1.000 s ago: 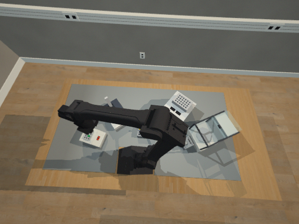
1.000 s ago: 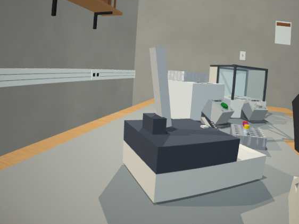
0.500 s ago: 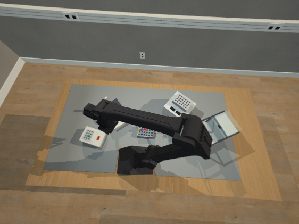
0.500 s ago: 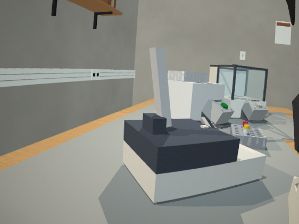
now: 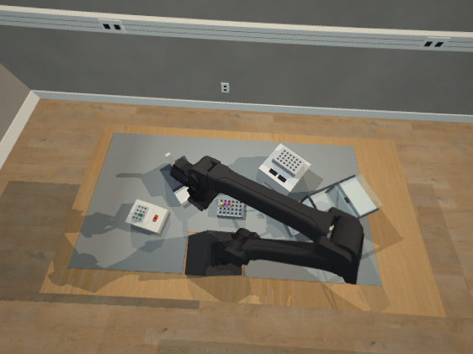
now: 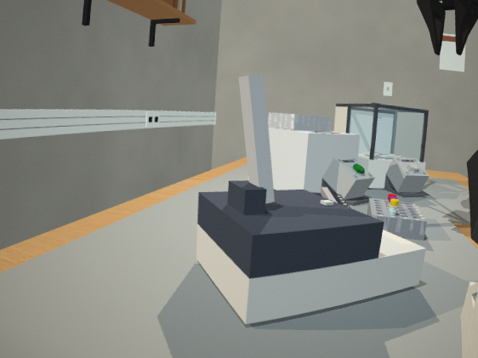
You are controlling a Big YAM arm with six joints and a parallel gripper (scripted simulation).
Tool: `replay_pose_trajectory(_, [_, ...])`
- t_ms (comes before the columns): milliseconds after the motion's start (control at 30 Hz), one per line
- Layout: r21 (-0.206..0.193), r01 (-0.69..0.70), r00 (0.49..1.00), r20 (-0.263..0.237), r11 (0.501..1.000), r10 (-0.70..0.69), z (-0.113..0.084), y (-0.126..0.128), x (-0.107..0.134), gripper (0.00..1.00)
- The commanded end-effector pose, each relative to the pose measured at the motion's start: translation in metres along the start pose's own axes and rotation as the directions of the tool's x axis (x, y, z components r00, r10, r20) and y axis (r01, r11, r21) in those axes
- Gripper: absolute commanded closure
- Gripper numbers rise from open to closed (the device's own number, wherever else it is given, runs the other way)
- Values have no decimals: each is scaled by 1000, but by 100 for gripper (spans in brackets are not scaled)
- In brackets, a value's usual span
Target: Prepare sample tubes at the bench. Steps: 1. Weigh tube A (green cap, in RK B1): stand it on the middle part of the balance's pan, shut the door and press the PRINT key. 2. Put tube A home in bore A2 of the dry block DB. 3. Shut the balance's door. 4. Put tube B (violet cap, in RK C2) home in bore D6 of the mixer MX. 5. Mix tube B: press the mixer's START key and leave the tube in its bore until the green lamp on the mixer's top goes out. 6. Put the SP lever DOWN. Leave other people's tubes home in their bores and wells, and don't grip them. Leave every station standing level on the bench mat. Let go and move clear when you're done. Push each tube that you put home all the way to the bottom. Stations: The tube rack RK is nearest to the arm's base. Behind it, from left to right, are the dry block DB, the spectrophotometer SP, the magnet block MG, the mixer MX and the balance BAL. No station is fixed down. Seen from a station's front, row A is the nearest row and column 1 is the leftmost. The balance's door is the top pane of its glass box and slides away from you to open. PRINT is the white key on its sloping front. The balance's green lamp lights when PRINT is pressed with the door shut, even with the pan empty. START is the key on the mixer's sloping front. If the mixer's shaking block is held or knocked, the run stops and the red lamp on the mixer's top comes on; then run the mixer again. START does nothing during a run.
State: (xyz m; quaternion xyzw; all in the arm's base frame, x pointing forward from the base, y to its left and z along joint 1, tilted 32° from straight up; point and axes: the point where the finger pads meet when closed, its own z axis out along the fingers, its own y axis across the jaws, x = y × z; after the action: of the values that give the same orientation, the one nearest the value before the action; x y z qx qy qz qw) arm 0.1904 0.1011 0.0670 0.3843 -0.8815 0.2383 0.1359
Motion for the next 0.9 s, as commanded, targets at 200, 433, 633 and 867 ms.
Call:
replay_pose_trajectory(200, [-10, -35, 999, -5, 999, 35, -5, -41, 51, 70])
replay_pose_trajectory(433, [-3, -123, 992, 23, 992, 123, -17, -85, 92, 70])
replay_pose_trajectory(633, [8, -182, 983, 35, 983, 182, -23, -121, 132, 70])
replay_pose_trajectory(867, [22, -243, 969, 49, 970, 242, -23, -150, 164, 70])
